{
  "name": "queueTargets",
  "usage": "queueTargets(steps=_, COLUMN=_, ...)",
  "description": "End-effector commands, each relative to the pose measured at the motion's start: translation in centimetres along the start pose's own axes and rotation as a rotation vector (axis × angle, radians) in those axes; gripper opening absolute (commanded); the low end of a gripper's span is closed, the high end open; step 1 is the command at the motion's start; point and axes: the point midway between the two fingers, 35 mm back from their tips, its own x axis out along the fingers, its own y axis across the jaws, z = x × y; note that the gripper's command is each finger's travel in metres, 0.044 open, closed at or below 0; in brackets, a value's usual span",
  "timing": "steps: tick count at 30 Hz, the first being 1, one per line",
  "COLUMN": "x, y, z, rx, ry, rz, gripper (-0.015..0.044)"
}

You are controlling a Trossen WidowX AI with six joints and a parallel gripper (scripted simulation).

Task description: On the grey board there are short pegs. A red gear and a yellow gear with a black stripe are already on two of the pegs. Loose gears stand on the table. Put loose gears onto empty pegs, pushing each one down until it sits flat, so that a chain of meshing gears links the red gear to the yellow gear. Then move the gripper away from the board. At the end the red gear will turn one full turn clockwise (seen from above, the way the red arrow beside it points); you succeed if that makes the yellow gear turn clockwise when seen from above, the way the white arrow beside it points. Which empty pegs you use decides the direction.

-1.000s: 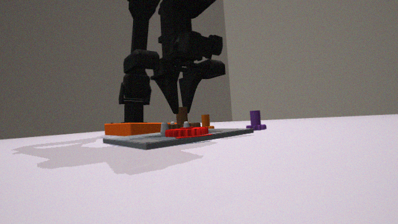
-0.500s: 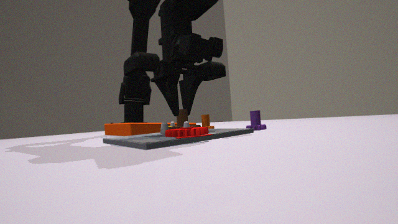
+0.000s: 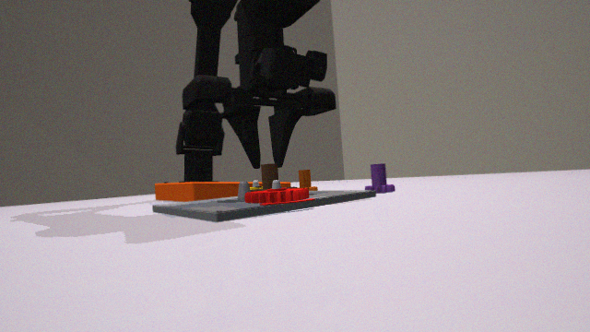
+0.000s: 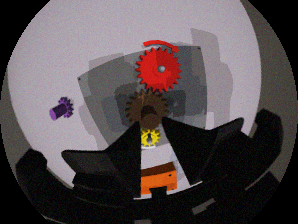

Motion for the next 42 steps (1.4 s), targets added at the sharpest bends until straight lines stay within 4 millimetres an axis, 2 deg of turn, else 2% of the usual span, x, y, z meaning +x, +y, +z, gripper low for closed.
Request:
queueTargets(steps=1, x=-1.6, y=0.0, z=0.3, rx=0.003, ry=-0.013, rz=0.001, gripper=0.014)
queueTargets(steps=5, x=-4.1, y=0.0, z=0.2, rx=0.003, ry=-0.013, rz=0.0, gripper=0.014)
queueTargets(steps=8, x=-4.3, y=0.0, z=0.2, rx=0.003, ry=-0.013, rz=0.0, gripper=0.014)
queueTargets(steps=9, x=-3.7, y=0.0, z=0.2, rx=0.007, ry=-0.01, rz=-0.001, gripper=0.0166)
queueTargets(steps=13, x=-8.2, y=0.0, z=-0.2, rx=0.007, ry=-0.01, rz=-0.001, gripper=0.0271)
queueTargets(steps=19, x=-8.5, y=0.0, z=-0.3, rx=0.007, ry=-0.01, rz=-0.001, gripper=0.0429)
queueTargets(steps=20, x=-8.5, y=0.0, z=-0.3, rx=0.007, ry=-0.01, rz=-0.001, gripper=0.044)
queueTargets(steps=42, x=-8.5, y=0.0, z=-0.3, rx=0.007, ry=-0.01, rz=-0.001, gripper=0.044)
